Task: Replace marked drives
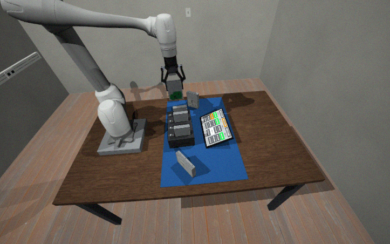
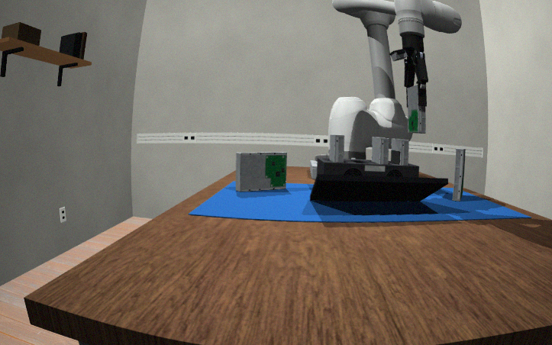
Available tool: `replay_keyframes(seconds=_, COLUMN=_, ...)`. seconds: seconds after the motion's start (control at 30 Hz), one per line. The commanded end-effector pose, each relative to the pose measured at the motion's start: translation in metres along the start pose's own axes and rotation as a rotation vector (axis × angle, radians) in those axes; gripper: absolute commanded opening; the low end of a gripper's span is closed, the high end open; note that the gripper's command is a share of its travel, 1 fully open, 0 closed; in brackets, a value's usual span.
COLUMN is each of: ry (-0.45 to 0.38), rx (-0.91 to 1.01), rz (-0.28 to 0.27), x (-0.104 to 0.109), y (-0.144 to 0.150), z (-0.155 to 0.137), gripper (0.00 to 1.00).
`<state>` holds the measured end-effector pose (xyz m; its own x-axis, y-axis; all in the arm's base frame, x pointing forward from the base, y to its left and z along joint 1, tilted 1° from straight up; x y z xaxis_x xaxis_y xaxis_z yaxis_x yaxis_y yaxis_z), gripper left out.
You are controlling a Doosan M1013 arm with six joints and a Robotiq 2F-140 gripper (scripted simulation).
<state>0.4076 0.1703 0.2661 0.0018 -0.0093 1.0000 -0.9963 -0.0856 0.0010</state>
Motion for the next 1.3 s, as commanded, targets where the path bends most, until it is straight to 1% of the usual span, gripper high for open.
replay_keyframes(seconds=0.0, ry=0.0, rx=-0.001, rz=0.001, x=0.0, y=0.004, z=-0.017, gripper=0.1)
replay_keyframes(seconds=0.1, ry=0.0, rx=-0.001, rz=0.001, x=0.0, y=0.006, z=-0.021, gripper=0.1)
replay_keyframes(seconds=0.37, ry=0.0, rx=-0.001, rz=0.001, x=0.0, y=0.015, z=-0.046, gripper=0.1)
replay_keyframes(seconds=0.6, ry=0.0, rx=-0.001, rz=0.001, x=0.0, y=0.022, z=-0.062, gripper=0.1)
replay_keyframes(seconds=0.97, ry=0.0, rx=-0.001, rz=0.001, x=0.0, y=0.028, z=-0.074, gripper=0.1)
replay_keyframes(seconds=1.27, ry=0.0, rx=-0.001, rz=0.001, x=0.0, y=0.029, z=-0.077, gripper=0.1)
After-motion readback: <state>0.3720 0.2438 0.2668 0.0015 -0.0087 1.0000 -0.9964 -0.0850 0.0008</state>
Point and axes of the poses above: the point where the finger pads meet when closed, its own x axis back along the fingers, its own y axis across the jaws, z = x × y, the point moved 2 cm from there along x, back along the fingers, and after that the axes turned 2 degrees about x, right-handed, at the moved point
